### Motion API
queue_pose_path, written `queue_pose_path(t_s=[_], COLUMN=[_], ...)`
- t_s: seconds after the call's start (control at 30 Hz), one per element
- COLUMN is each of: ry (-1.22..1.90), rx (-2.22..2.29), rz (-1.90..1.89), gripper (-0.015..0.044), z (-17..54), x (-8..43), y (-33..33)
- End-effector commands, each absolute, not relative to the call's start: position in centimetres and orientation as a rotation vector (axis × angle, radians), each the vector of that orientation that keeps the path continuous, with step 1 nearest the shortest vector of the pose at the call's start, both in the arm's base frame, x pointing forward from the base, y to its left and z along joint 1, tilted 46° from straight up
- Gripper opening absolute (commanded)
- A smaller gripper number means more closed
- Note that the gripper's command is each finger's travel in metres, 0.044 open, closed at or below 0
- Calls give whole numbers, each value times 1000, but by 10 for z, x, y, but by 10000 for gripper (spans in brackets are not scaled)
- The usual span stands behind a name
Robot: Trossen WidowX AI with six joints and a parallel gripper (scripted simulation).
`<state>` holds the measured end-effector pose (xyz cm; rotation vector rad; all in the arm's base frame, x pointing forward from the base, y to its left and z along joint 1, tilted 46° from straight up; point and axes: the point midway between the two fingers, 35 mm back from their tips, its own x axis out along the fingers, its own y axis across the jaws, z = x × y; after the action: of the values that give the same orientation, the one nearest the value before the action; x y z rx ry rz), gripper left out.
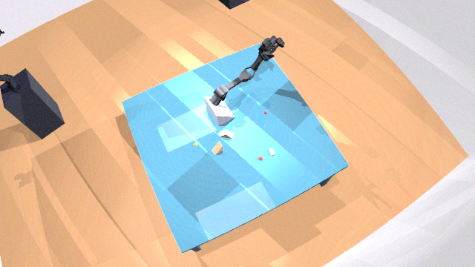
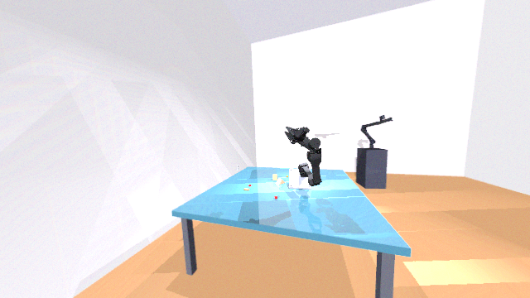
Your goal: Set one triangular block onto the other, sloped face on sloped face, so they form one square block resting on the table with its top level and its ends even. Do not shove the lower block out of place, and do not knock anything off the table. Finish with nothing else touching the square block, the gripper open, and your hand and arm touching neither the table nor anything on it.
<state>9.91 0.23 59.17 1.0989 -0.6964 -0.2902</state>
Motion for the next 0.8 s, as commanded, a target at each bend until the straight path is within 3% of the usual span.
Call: queue_pose_path(t_s=[0.0,0.4,0.77], ry=[-628,-287,267], rx=[1353,1896,2104], rz=[-325,-499,-848], gripper=[440,440,440], z=[569,461,310], x=[114,202,302], y=[-65,-173,-171])
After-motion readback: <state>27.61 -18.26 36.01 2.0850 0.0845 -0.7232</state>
